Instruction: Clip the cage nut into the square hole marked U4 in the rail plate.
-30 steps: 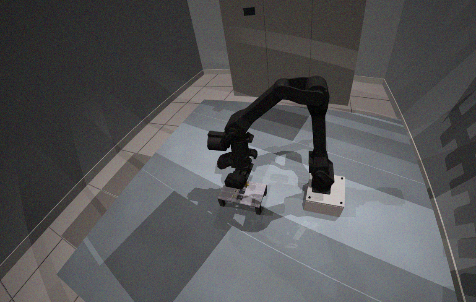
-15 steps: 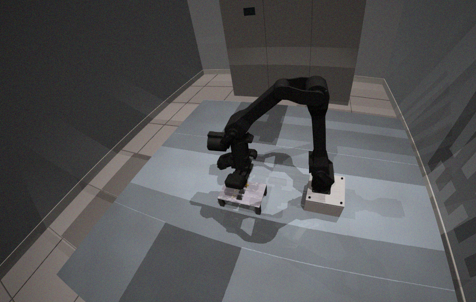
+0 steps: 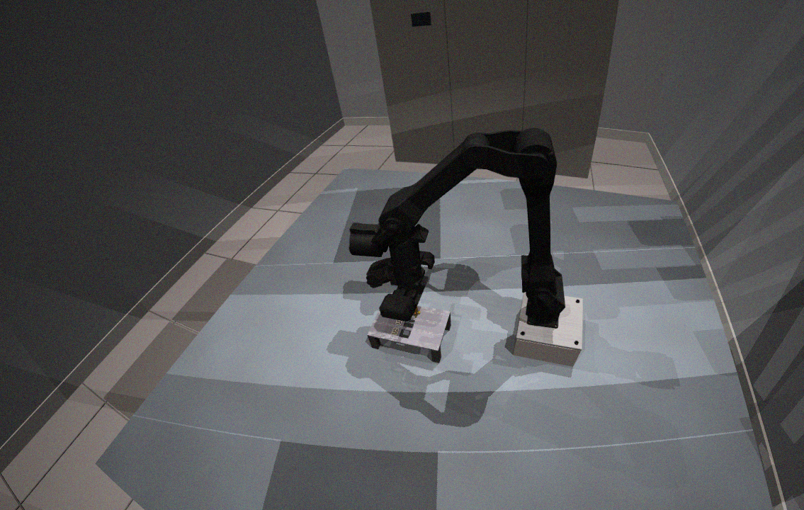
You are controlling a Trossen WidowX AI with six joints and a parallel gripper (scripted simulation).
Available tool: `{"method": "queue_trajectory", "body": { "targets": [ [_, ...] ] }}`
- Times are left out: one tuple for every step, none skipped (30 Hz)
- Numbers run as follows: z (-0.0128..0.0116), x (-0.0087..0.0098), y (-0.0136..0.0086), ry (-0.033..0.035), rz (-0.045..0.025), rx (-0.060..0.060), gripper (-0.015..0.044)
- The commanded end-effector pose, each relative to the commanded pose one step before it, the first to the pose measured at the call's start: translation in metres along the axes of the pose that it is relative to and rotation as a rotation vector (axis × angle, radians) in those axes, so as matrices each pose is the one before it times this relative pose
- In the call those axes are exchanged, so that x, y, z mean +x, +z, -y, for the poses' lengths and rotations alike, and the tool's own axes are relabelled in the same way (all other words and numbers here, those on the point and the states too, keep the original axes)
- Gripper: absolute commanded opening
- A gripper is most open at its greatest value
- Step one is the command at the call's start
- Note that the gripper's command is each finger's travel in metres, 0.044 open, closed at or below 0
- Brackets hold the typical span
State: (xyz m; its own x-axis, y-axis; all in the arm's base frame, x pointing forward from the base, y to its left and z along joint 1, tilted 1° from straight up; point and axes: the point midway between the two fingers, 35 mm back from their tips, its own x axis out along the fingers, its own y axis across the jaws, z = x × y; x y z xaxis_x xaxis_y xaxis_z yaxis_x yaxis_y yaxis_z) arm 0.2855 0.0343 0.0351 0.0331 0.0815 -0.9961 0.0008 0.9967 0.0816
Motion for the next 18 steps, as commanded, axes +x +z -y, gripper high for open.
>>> {"method": "queue_trajectory", "body": {
  "targets": [
    [0.00092,-0.00008,0.00005,-0.0047,0.0005,0.0049,0.0033],
    [0.00009,-0.00005,-0.00003,-0.00001,0.0,0.0,0.0033],
    [0.0,0.0,0.0,0.0,0.0,0.0,0.0033],
    [-0.00002,0.0,0.0,-0.00056,0.00001,0.0,0.0033],
    [-0.00004,0.0,0.0,-0.00098,0.00001,0.0,0.0033],
    [-0.00006,0.0,0.0,-0.00146,0.00002,0.0,0.0033],
    [-0.00009,0.00001,0.00001,-0.00203,0.00003,0.0,0.0033],
    [-0.0001,0.0,0.00001,-0.00217,0.00004,0.0,0.0033],
    [-0.00011,0.0,0.00001,-0.00242,0.00006,0.0,0.0033],
    [-0.00014,-0.00004,-0.00003,-0.00276,0.0,0.0,0.0033],
    [-0.00002,0.0,0.0,-0.00049,0.0,0.0,0.0033],
    [-0.00005,0.0,0.0,-0.00101,0.0,0.0,0.0033],
    [-0.00007,-0.00001,0.0,-0.00159,0.0,0.0,0.0033],
    [-0.00009,-0.00001,0.0,-0.0019,0.0,0.0,0.0033],
    [-0.0001,-0.00001,0.0,-0.00229,0.00001,0.0,0.0033],
    [-0.00012,-0.00001,-0.00001,-0.00274,0.00002,0.0,0.0033],
    [-0.00014,-0.00002,-0.00001,-0.0032,0.00003,0.0,0.0033],
    [-0.00016,-0.00002,-0.00001,-0.00346,0.00005,0.0,0.0033]
  ]
}}
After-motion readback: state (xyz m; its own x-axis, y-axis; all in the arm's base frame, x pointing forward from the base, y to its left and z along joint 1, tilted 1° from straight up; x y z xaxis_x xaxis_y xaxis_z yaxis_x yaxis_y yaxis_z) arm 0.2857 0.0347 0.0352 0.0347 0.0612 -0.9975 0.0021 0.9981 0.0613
